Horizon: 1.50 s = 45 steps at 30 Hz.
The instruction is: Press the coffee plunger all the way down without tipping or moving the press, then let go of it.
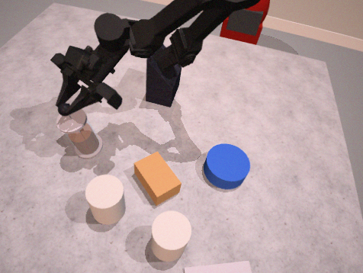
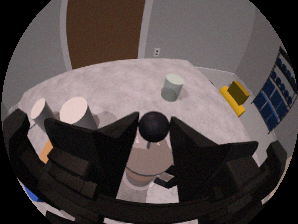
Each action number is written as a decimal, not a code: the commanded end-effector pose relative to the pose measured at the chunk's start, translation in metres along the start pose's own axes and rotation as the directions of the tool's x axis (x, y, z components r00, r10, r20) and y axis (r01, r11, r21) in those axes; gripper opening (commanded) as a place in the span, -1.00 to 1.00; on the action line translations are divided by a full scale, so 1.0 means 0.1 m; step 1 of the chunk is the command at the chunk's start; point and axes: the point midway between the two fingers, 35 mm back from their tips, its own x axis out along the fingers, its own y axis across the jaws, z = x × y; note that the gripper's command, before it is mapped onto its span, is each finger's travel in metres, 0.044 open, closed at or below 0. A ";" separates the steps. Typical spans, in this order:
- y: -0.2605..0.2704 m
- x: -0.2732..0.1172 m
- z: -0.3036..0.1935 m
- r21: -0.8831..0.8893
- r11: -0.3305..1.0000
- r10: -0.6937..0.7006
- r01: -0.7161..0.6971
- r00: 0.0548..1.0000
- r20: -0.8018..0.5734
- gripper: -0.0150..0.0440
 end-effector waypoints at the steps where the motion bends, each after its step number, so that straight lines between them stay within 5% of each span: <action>1: 0.00 0.05 -0.14 0.027 1.000 0.009 -0.008 0.999 -0.051 -0.09; 45: -0.02 0.07 -0.04 0.014 1.000 0.004 -0.004 1.000 -0.029 0.00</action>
